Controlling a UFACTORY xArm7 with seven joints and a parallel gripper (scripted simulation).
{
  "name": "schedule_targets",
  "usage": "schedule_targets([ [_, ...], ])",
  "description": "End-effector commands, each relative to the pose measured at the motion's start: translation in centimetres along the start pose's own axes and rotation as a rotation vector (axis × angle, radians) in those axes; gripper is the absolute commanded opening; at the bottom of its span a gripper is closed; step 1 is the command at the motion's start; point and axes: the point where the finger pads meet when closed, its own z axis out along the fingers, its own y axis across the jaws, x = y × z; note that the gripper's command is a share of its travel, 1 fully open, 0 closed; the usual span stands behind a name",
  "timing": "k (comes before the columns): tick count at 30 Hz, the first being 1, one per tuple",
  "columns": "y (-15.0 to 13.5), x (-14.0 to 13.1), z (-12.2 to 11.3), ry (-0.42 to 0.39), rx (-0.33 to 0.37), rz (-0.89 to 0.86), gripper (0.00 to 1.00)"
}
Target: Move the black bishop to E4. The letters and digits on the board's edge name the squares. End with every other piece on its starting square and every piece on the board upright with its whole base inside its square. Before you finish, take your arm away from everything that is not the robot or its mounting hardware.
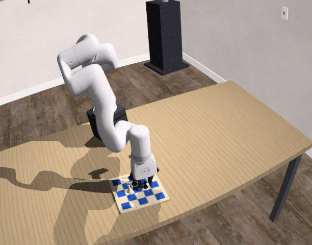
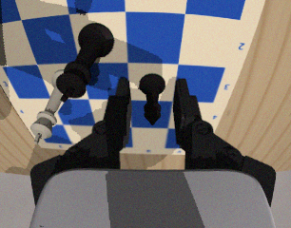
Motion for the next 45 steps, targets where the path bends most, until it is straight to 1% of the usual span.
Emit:
schedule_targets([
  [1,0.03,-0.16,-0.12,-0.004,0.0,0.0,0.37],
  [17,0.03,-0.16,-0.12,-0.004,0.0,0.0,0.37],
  [18,0.03,-0.16,-0.12,-0.004,0.0,0.0,0.0],
  [45,0.03,-0.16,-0.12,-0.004,0.0,0.0,0.0],
])
